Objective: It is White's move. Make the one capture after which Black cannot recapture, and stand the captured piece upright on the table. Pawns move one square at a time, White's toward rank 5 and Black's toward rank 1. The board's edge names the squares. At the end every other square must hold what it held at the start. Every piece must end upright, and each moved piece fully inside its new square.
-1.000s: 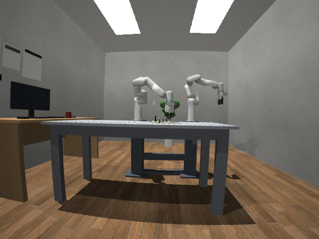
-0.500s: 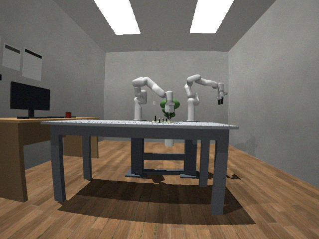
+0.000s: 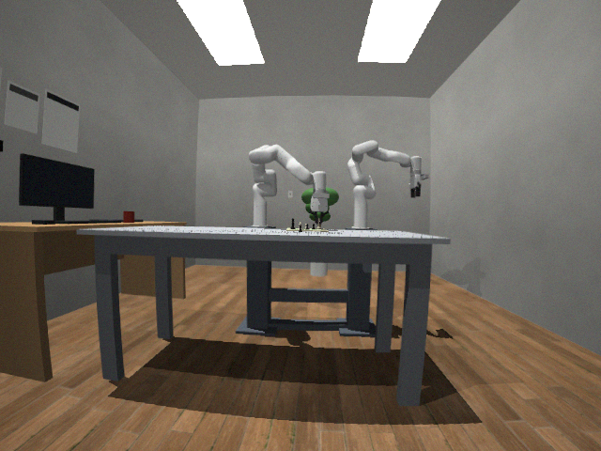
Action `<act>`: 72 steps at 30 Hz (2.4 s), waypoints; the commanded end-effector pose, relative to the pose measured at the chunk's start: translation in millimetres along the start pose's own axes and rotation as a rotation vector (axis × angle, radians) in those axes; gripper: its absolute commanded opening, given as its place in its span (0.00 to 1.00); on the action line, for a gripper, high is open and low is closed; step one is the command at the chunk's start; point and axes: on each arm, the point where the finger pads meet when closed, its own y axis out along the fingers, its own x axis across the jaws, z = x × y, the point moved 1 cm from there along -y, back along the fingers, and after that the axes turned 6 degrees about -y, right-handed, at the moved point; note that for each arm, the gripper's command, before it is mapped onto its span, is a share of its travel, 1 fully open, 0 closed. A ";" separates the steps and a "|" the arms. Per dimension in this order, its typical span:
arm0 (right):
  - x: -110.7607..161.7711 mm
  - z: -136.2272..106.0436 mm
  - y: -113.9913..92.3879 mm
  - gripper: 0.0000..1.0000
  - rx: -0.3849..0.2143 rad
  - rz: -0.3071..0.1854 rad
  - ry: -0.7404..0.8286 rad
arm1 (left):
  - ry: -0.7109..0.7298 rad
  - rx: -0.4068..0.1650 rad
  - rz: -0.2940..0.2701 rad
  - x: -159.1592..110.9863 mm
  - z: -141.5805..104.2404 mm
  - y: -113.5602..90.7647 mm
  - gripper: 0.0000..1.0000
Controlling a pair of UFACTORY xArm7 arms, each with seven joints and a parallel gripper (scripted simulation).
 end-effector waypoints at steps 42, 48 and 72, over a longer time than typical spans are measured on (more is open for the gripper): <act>21.5 18.9 -99.5 0.00 0.005 0.002 -0.394 | 0.000 0.003 -0.001 0.3 0.9 -1.4 1.00; 28.4 24.0 -99.6 0.00 0.005 0.001 -0.513 | 0.000 0.003 -0.001 0.3 0.9 -1.4 1.00; 40.1 32.4 -98.5 0.00 0.005 0.000 -0.714 | 0.000 0.003 -0.001 0.3 0.9 -1.4 1.00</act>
